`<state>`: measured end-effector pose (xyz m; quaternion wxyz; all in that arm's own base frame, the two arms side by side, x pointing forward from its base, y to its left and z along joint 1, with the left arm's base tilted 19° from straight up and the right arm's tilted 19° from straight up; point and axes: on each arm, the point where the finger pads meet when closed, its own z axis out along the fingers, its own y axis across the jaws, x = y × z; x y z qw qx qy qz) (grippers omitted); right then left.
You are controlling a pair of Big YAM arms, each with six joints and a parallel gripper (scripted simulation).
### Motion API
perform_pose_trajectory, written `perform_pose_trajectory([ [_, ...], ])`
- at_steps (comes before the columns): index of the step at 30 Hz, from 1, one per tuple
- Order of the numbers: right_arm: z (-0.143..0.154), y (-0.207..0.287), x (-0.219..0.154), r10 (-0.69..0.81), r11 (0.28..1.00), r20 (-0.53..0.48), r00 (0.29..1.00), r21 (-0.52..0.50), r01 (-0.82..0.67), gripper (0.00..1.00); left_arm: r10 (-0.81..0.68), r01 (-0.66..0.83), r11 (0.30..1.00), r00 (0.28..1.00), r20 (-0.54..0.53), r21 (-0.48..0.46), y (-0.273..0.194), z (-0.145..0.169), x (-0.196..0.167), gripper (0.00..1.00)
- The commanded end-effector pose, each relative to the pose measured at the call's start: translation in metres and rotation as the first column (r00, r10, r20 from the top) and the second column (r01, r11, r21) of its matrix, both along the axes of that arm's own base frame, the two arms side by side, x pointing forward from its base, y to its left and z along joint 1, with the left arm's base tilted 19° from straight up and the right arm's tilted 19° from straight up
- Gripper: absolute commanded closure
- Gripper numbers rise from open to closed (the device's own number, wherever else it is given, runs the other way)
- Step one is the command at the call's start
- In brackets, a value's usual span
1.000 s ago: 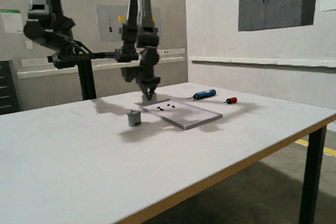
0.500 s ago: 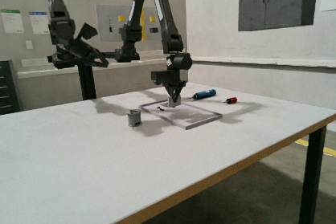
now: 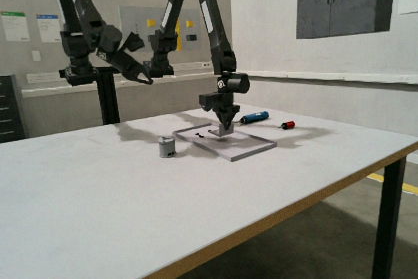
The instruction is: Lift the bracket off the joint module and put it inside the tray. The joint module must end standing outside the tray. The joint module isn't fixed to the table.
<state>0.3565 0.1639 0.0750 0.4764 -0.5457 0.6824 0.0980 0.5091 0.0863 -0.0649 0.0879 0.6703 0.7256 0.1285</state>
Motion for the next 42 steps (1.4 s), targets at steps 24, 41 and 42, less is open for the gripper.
perform_pose_trajectory([
  [24,0.032,0.094,-0.069,-0.227,0.936,0.116,0.967,0.300,0.184,0.00,-0.021,0.020,1.000,0.999,0.042,0.010,-0.002,0.017,0.015,1.00],
  [41,0.051,0.105,-0.097,-0.293,0.864,0.099,0.951,0.453,0.219,0.00,-0.031,0.031,0.999,0.998,0.054,0.015,-0.005,0.028,0.023,1.00],
  [42,0.051,0.105,-0.097,-0.293,0.864,0.099,0.951,0.453,0.219,0.00,-0.031,0.030,0.999,0.997,0.067,0.017,-0.008,0.038,0.029,1.00],
])
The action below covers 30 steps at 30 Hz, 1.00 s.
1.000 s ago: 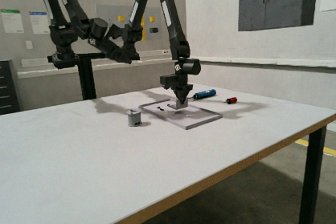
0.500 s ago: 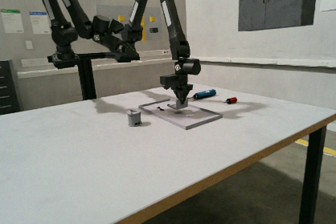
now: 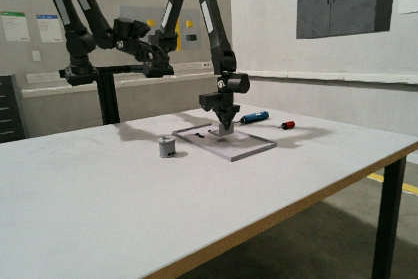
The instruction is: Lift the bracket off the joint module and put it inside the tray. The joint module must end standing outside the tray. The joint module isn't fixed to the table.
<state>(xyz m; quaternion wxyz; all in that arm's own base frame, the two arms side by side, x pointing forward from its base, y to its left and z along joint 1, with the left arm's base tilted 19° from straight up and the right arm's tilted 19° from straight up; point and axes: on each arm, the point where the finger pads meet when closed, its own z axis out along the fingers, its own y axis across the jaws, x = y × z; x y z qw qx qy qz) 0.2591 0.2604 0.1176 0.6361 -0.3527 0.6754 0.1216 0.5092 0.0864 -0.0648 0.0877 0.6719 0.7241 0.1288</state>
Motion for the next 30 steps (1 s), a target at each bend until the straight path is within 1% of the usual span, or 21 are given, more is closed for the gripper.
perform_pose_trajectory([
  [1,0.009,0.009,0.000,0.001,0.998,0.012,1.000,0.057,-0.001,0.00,-0.027,0.026,1.000,0.997,0.067,0.015,-0.008,0.038,0.029,1.00],
  [5,0.009,0.007,0.002,-0.008,0.998,0.012,1.000,0.057,0.008,0.00,-0.028,0.027,1.000,0.997,0.067,0.013,-0.009,0.039,0.030,1.00],
  [8,0.008,0.007,0.003,-0.008,0.999,0.016,1.000,0.051,0.007,0.00,-0.028,0.027,1.000,0.999,0.046,0.012,-0.002,0.017,0.020,1.00],
  [10,0.010,0.008,0.006,-0.010,0.998,0.021,1.000,0.054,0.009,0.00,-0.016,0.016,1.000,1.000,0.019,0.005,0.006,-0.005,0.009,1.00],
  [13,0.010,0.008,0.010,-0.014,0.998,0.025,1.000,0.059,0.013,0.00,-0.016,0.016,1.000,1.000,0.022,0.006,0.009,-0.018,0.010,1.00],
  [17,0.008,0.009,0.013,-0.017,0.998,0.026,1.000,0.059,0.016,0.00,-0.016,0.016,1.000,0.999,0.040,0.010,0.008,-0.021,0.024,1.00],
  [19,0.008,0.009,0.013,-0.017,0.998,0.026,1.000,0.059,0.016,0.00,-0.016,0.016,1.000,0.999,0.040,0.010,0.008,-0.021,0.024,1.00],
  [22,0.005,0.010,0.014,-0.015,0.998,0.027,1.000,0.057,0.014,0.00,-0.017,0.016,1.000,0.998,0.060,0.011,-0.004,0.009,0.039,1.00],
  [25,0.002,0.010,0.017,-0.017,0.998,0.028,0.999,0.056,0.016,0.00,-0.017,0.017,1.000,0.999,0.031,0.005,-0.005,-0.016,0.036,1.00],
  [28,-0.001,0.012,0.020,-0.017,0.998,0.030,0.999,0.056,0.016,0.00,-0.017,0.017,1.000,0.999,0.027,0.005,-0.003,-0.031,0.028,1.00],
  [29,-0.002,0.012,0.021,-0.017,0.998,0.030,0.999,0.056,0.016,0.00,-0.017,0.016,1.000,1.000,0.026,0.006,0.000,-0.034,0.025,1.00],
  [30,-0.003,0.013,0.022,-0.017,0.998,0.031,0.999,0.056,0.016,0.00,-0.022,0.021,1.000,0.999,0.026,0.007,0.000,-0.028,0.024,1.00],
])
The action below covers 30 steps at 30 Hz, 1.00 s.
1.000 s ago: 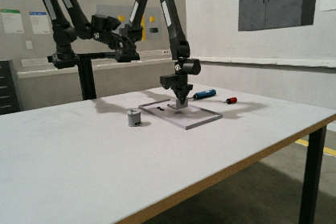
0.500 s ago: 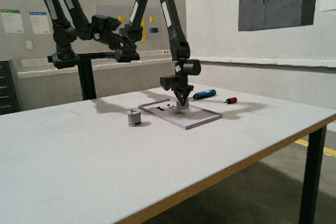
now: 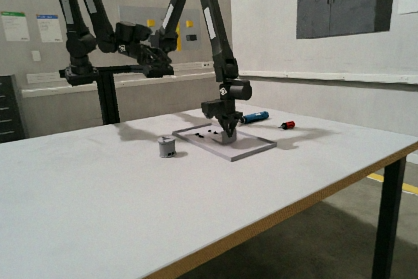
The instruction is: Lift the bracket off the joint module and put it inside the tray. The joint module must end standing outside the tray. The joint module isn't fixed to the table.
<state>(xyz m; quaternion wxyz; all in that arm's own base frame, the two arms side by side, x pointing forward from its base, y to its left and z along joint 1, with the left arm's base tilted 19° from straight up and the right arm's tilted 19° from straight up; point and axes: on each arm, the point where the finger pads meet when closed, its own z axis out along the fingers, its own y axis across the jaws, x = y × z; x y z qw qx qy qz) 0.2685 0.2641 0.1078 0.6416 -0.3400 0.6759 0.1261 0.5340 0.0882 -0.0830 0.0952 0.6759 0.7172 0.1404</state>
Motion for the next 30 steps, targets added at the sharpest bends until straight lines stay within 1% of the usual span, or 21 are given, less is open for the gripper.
perform_pose_trajectory([
  [1,0.005,0.009,0.013,-0.004,1.000,0.030,1.000,0.027,0.003,0.00,-0.001,0.001,1.000,1.000,0.012,-0.002,-0.001,-0.003,0.003,0.89],
  [4,0.002,0.010,0.016,-0.005,1.000,0.031,1.000,0.028,0.004,0.00,-0.001,0.001,1.000,1.000,0.006,-0.002,0.001,0.000,-0.001,0.55],
  [6,0.002,0.010,0.016,-0.005,1.000,0.031,1.000,0.028,0.004,0.00,-0.001,0.001,1.000,1.000,0.006,-0.002,0.001,0.000,-0.001,0.55],
  [8,0.000,0.012,0.017,-0.002,1.000,0.030,1.000,0.030,0.002,0.00,-0.001,0.001,1.000,1.000,0.022,0.001,0.003,0.023,0.003,0.32],
  [10,-0.002,0.012,0.019,-0.004,1.000,0.031,1.000,0.031,0.003,0.00,-0.001,0.001,1.000,0.999,0.033,0.003,0.004,0.030,0.008,0.09],
  [11,-0.003,0.012,0.021,-0.005,1.000,0.031,1.000,0.031,0.004,0.00,-0.001,0.001,1.000,0.999,0.033,0.003,0.004,0.030,0.009,0.02],
  [16,-0.007,0.014,0.025,-0.006,0.999,0.032,0.999,0.032,0.005,0.00,0.000,0.000,1.000,0.999,0.034,0.002,0.004,0.030,0.009,0.02],
  [19,-0.010,0.015,0.026,-0.004,1.000,0.030,1.000,0.031,0.003,0.00,-0.002,0.002,1.000,1.000,0.011,-0.005,-0.012,0.037,0.008,0.02],
  [21,-0.011,0.016,0.027,-0.004,0.999,0.031,1.000,0.032,0.003,0.00,-0.002,0.002,1.000,1.000,-0.002,-0.006,-0.014,0.041,-0.001,0.02],
  [24,-0.012,0.016,0.027,-0.002,0.999,0.031,1.000,0.032,0.001,0.00,-0.002,0.002,1.000,1.000,-0.002,-0.008,-0.014,0.045,-0.002,0.02],
  [27,-0.013,0.016,0.029,-0.005,0.999,0.030,1.000,0.032,0.004,0.00,-0.001,0.001,1.000,1.000,-0.006,-0.005,-0.011,0.046,-0.024,0.02],
  [30,-0.013,0.018,0.028,-0.002,0.999,0.031,1.000,0.032,0.001,0.00,-0.001,0.001,1.000,1.000,-0.014,-0.006,-0.013,0.065,-0.037,0.02],
])
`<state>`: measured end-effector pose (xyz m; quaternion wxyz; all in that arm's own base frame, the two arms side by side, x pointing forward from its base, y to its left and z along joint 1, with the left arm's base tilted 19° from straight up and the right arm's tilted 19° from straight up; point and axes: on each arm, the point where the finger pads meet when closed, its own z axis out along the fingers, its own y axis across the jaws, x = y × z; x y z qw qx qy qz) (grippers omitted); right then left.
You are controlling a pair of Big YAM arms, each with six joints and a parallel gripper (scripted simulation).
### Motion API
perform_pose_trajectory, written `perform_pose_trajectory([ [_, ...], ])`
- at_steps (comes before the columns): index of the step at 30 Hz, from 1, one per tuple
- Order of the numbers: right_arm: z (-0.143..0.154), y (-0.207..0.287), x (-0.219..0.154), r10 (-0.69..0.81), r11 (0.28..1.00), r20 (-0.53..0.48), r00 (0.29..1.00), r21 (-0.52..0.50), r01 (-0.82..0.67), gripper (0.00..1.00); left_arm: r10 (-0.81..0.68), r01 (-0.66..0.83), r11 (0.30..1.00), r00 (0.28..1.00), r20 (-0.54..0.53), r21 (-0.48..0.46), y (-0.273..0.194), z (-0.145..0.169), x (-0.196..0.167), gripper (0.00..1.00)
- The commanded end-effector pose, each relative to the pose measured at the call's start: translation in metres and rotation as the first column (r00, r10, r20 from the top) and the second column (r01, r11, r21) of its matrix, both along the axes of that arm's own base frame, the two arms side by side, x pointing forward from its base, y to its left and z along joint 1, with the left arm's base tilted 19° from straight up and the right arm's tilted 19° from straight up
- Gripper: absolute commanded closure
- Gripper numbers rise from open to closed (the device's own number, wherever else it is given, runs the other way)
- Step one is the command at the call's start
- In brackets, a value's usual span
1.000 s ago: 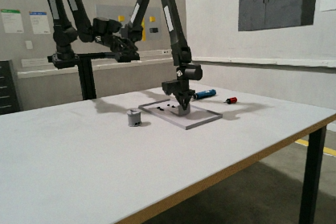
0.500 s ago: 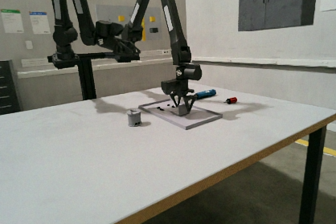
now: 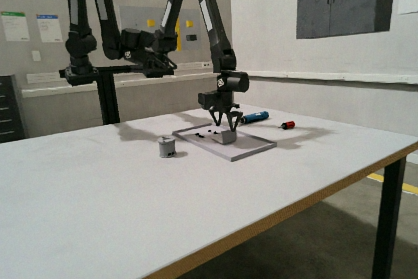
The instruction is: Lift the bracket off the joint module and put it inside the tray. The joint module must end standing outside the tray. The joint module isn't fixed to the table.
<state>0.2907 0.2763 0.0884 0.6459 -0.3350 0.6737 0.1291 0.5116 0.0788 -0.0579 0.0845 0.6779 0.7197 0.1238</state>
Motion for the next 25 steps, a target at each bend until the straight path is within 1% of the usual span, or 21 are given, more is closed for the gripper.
perform_pose_trajectory([
  [1,0.006,0.006,0.005,0.002,1.000,0.025,1.000,0.018,-0.003,0.00,-0.002,0.001,1.000,1.000,0.024,0.004,-0.004,0.046,-0.018,0.02],
  [3,0.009,0.006,0.006,0.002,1.000,0.031,1.000,0.025,-0.003,0.00,-0.002,0.002,1.000,1.000,0.024,0.003,-0.004,0.056,-0.022,0.02],
  [4,0.012,0.006,0.006,0.002,1.000,0.035,0.999,0.029,-0.003,0.00,-0.002,0.001,1.000,0.999,0.035,0.006,0.000,0.061,-0.017,0.02],
  [7,0.012,0.006,0.006,0.002,1.000,0.035,0.999,0.029,-0.003,0.00,-0.002,0.001,1.000,0.998,0.062,0.013,0.009,0.063,0.004,0.02],
  [25,0.007,0.006,0.003,0.005,1.000,0.020,1.000,0.020,-0.006,0.00,-0.006,0.005,1.000,0.998,0.067,0.011,0.005,0.062,0.009,0.02],
])
